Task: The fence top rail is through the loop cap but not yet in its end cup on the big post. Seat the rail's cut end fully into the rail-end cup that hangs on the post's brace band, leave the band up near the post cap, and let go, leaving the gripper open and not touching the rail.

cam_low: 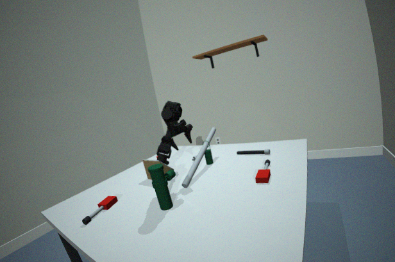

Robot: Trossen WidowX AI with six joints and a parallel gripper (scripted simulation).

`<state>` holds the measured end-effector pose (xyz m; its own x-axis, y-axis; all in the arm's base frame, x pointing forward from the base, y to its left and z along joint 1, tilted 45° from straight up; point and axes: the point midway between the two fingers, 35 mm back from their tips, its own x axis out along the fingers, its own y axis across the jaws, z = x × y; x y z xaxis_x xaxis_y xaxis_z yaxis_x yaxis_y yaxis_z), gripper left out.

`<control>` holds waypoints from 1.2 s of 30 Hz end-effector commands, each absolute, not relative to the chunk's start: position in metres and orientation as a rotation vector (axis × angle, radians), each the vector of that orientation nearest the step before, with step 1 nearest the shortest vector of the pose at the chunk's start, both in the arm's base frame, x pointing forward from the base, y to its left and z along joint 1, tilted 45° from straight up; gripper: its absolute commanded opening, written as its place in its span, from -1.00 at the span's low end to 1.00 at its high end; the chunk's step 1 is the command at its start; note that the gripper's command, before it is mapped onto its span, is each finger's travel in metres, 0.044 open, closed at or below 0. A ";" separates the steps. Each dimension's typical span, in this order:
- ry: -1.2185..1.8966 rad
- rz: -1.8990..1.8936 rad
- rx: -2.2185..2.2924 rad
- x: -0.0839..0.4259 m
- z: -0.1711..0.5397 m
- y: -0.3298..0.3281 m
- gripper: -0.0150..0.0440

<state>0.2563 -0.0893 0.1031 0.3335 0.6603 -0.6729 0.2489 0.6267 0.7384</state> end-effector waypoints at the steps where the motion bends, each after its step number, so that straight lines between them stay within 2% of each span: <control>1: 1.425 0.171 1.111 0.260 0.097 -0.071 1.00; 11: 1.843 -0.551 1.541 0.259 0.084 -0.020 1.00; 23: 1.848 -0.567 1.546 0.259 0.083 -0.019 1.00; 36: 1.848 -0.566 1.547 0.255 0.051 0.012 1.00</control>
